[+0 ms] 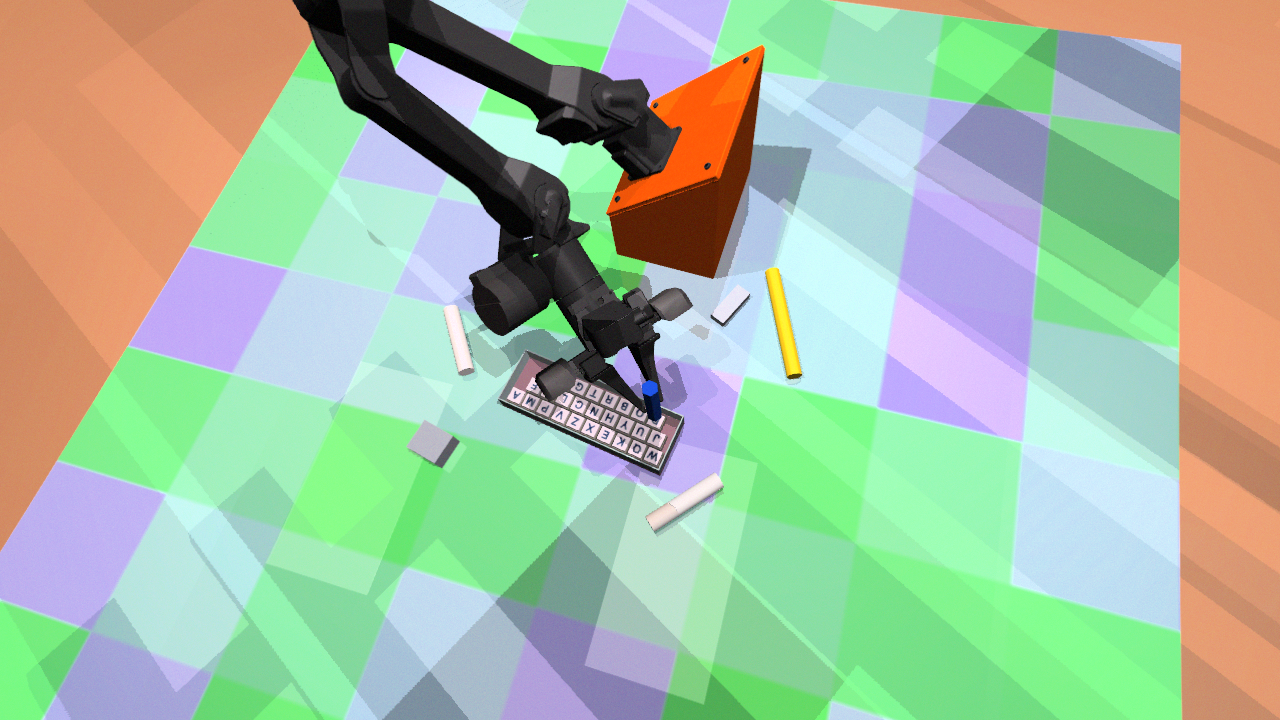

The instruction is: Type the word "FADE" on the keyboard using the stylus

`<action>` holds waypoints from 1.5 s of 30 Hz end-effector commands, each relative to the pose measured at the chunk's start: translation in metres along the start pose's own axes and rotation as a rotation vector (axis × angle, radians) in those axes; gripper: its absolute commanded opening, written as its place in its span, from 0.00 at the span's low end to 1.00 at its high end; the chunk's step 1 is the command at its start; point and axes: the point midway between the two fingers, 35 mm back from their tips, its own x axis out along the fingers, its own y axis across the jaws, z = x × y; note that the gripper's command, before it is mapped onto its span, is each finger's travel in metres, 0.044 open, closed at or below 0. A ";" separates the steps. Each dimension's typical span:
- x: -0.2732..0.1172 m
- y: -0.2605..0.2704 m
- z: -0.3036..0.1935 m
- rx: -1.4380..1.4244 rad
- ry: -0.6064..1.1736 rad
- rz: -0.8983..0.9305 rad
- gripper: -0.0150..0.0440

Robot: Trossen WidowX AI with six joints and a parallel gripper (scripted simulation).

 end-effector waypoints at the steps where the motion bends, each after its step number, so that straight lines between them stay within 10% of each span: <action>1: 0.001 0.000 -0.001 -0.004 -0.003 0.002 0.39; 45: -0.024 -0.032 0.027 -0.007 -0.005 0.001 0.25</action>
